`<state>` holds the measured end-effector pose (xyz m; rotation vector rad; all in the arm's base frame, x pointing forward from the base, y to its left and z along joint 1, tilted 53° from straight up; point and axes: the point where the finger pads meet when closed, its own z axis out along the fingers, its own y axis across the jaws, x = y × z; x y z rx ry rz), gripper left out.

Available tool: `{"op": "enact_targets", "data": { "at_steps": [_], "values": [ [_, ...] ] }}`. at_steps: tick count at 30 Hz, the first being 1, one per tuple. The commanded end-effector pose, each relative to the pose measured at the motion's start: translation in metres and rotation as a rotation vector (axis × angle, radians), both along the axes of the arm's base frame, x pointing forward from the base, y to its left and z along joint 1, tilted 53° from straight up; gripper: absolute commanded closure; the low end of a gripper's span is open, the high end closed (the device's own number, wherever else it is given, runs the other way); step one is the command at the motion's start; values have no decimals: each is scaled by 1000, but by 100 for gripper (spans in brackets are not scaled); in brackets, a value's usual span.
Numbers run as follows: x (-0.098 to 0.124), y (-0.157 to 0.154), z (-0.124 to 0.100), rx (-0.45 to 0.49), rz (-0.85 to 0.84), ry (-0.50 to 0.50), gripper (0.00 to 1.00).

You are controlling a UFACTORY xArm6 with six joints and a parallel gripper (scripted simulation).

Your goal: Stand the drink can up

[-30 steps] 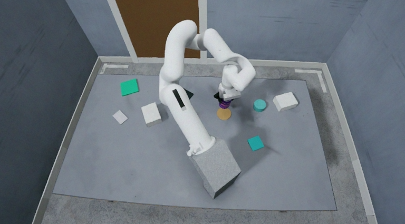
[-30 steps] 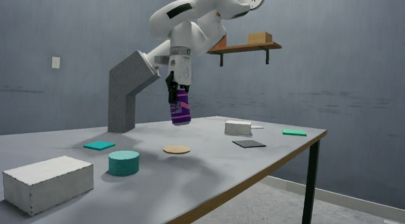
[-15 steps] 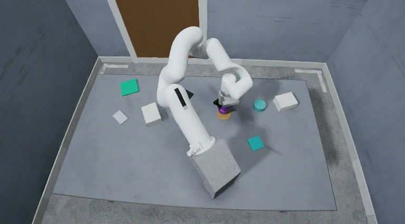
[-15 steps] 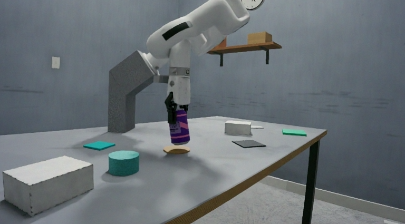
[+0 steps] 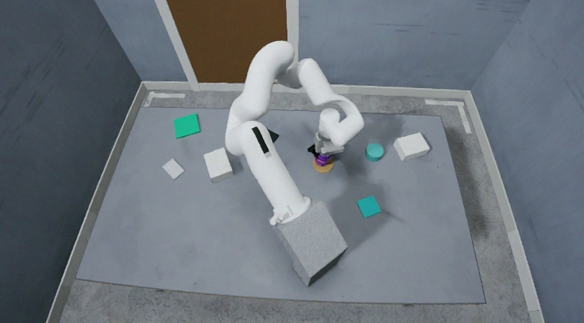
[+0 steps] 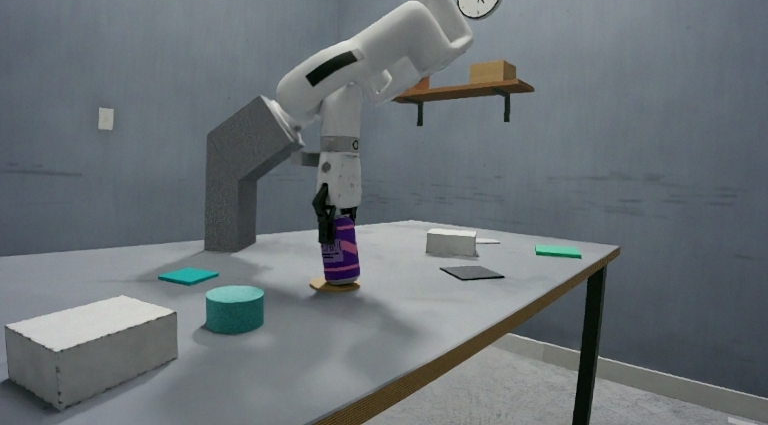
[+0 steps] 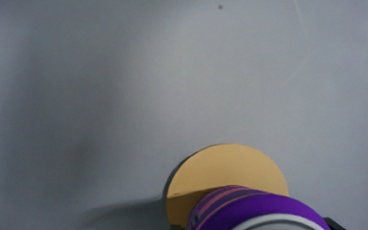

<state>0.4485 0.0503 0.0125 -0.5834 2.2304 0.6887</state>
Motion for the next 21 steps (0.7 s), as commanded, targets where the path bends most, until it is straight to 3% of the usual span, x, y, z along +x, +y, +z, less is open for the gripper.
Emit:
{"op": "enact_targets", "data": {
  "at_steps": [1, 6, 7, 21],
  "values": [
    [1, 0, -1, -2, -1, 1, 100],
    [1, 0, -1, -2, -1, 1, 100],
    [1, 0, -1, -2, -1, 1, 0],
    [1, 0, -1, -2, -1, 1, 0]
  ]
}}
